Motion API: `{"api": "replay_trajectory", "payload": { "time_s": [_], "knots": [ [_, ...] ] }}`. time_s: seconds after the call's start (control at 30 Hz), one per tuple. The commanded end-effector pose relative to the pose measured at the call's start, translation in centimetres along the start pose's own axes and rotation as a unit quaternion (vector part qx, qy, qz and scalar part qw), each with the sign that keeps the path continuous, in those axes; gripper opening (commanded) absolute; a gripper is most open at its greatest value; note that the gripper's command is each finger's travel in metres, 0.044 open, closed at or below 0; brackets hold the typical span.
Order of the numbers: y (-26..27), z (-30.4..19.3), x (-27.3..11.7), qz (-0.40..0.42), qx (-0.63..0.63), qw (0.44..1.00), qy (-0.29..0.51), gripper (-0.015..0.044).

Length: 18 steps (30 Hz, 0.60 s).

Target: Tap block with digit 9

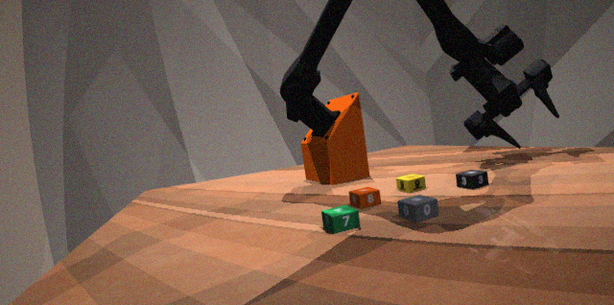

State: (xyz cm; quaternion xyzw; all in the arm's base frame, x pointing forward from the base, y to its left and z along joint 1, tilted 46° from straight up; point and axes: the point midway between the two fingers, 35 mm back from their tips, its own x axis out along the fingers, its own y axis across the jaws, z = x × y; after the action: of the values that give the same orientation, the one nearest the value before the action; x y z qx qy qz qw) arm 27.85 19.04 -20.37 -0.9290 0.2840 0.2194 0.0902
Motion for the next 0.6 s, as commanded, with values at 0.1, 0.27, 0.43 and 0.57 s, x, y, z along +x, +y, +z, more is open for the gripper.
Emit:
{"api": "replay_trajectory", "payload": {
  "time_s": [0.1, 0.27, 0.43, 0.57],
  "knots": [
    [-0.9, -4.0, 0.6, 0.041, 0.112, 0.993, -0.011, 0.04],
    [-0.6, -12.9, 1.7, 0.126, 0.333, 0.934, -0.009, 0.04],
    [2.5, -21.9, 2.0, 0.206, 0.534, 0.82, 0.022, 0.04],
    [6.1, -27.8, 1.3, 0.254, 0.656, 0.708, 0.062, 0.04]
  ]
}}
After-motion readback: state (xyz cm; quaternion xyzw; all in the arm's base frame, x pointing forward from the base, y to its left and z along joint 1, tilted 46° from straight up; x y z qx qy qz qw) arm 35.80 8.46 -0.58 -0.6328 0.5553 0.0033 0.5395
